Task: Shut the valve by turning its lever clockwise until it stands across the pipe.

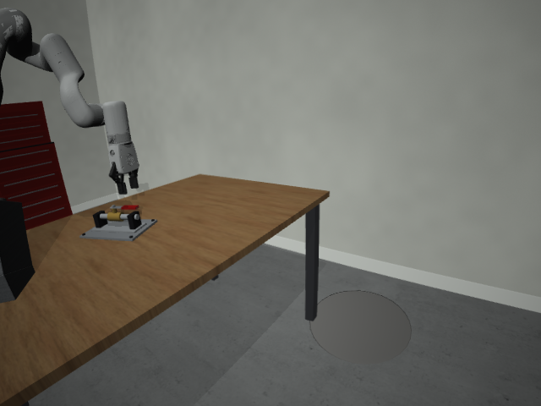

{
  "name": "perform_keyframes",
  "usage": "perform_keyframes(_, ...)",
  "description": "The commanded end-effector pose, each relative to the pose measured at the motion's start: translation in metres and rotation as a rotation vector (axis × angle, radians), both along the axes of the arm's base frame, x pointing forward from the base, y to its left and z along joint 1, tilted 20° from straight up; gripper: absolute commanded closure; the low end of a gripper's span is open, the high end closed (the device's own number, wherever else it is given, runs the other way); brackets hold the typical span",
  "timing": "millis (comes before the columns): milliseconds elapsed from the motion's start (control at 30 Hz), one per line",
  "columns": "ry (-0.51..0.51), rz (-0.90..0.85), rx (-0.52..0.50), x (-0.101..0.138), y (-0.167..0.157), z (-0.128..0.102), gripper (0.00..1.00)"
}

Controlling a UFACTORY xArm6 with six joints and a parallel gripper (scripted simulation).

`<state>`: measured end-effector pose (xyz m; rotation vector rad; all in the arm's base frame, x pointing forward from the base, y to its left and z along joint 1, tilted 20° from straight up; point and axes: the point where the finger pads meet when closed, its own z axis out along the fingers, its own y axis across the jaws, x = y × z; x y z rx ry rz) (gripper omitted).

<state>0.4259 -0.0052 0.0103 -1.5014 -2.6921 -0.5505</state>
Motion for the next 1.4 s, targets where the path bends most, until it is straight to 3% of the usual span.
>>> perform_keyframes(0, -0.002, 0.000, 0.000, 0.002, 0.002, -0.005, 0.32)
perform_keyframes(667, -0.002, 0.000, 0.000, 0.008, 0.012, -0.034, 0.32)
perform_keyframes(1367, -0.002, -0.001, 0.000, 0.010, 0.015, -0.044, 0.32)
